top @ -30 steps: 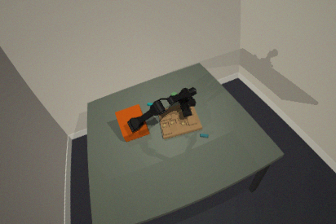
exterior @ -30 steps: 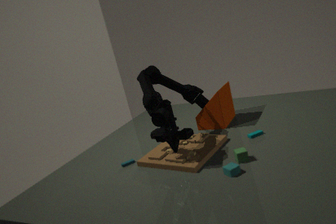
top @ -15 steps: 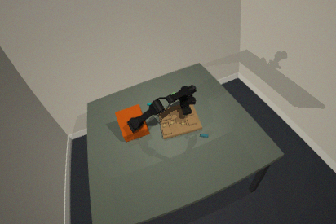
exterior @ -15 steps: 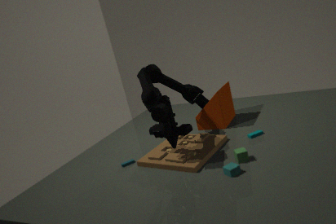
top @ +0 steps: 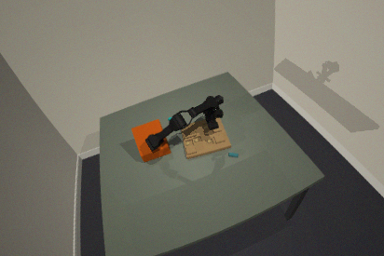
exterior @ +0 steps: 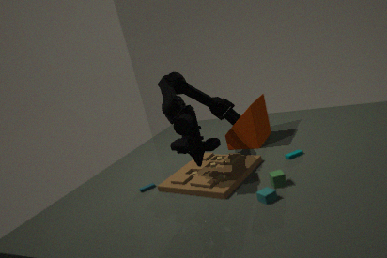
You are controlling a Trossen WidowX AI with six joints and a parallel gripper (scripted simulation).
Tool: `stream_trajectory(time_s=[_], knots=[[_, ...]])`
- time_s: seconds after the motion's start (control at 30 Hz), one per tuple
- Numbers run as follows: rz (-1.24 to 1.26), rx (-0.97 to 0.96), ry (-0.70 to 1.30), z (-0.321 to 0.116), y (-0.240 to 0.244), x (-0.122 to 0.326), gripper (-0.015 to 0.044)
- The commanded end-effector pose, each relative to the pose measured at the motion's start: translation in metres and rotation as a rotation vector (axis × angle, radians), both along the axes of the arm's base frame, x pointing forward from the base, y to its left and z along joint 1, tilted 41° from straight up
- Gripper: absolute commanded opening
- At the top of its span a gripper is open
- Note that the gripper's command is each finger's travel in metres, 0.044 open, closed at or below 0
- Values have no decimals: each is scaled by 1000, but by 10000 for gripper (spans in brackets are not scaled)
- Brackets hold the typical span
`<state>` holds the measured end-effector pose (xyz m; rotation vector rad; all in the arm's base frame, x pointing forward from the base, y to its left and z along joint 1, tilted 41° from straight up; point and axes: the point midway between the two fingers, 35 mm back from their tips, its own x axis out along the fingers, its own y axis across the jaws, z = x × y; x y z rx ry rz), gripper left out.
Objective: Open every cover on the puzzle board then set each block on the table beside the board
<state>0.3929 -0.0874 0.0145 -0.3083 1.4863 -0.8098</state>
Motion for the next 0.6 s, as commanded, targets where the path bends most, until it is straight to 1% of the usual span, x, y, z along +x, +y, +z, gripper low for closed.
stream_trajectory(time_s=[0.0, 0.57], knots=[[23, 6, 26, 2, 5, -13, 0], [146, 30, 131, 16, 29, -100, 0]])
